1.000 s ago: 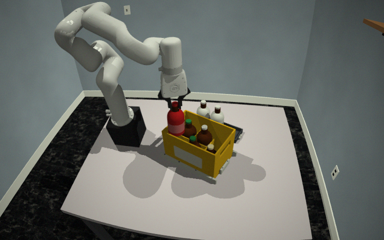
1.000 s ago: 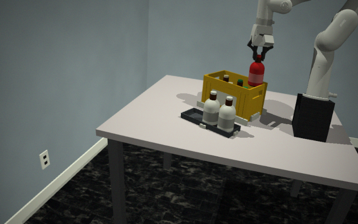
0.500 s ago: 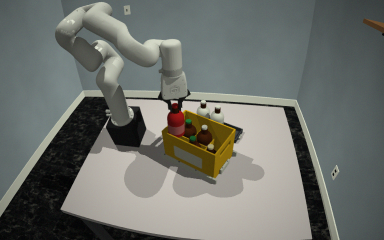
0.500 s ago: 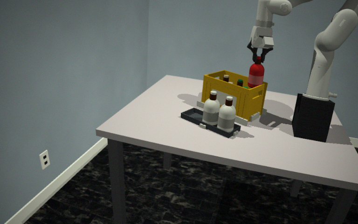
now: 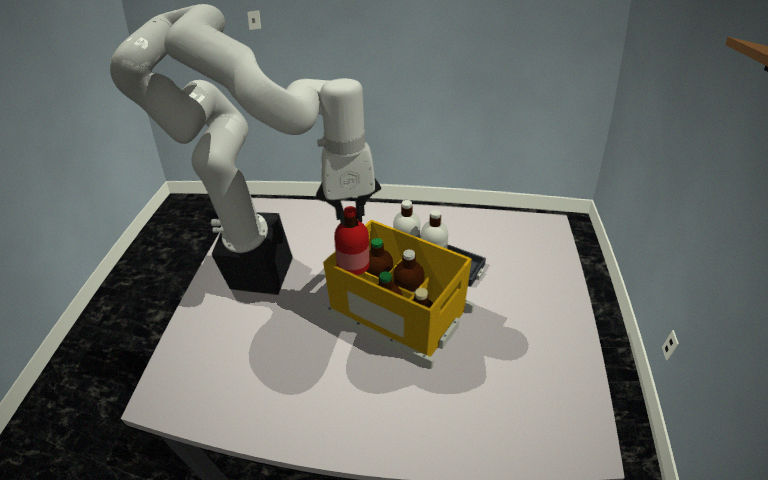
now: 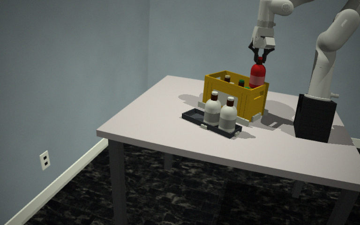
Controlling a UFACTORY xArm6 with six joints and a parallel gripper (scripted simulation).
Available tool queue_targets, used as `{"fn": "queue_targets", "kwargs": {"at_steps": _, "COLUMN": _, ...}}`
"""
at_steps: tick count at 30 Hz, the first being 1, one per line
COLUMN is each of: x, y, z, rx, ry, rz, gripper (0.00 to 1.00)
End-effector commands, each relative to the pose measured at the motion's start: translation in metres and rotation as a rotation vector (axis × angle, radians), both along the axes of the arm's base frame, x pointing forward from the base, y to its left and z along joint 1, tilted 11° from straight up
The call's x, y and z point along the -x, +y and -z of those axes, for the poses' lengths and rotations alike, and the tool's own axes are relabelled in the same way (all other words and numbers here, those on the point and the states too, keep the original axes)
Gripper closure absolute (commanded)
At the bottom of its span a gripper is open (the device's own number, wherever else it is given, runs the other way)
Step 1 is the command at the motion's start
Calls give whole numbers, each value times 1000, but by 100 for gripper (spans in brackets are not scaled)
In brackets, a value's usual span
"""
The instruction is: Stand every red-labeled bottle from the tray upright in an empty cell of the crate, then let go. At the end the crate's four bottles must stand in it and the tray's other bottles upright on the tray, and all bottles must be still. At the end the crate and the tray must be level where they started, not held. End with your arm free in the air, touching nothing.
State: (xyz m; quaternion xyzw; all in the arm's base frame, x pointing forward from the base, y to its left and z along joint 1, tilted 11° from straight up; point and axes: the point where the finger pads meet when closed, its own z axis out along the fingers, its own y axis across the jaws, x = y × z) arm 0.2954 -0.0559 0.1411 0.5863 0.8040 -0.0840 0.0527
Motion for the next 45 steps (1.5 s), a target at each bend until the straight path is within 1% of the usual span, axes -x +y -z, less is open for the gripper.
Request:
{"fn": "queue_targets", "kwargs": {"at_steps": 1, "x": -1, "y": 0, "z": -1, "rx": 0, "ry": -4, "rz": 0, "gripper": 100}}
{"fn": "queue_targets", "kwargs": {"at_steps": 18, "x": -1, "y": -1, "z": 3, "rx": 0, "ry": -4, "rz": 0, "gripper": 100}}
{"fn": "queue_targets", "kwargs": {"at_steps": 45, "x": -1, "y": -6, "z": 29, "rx": 0, "ry": -4, "rz": 0, "gripper": 100}}
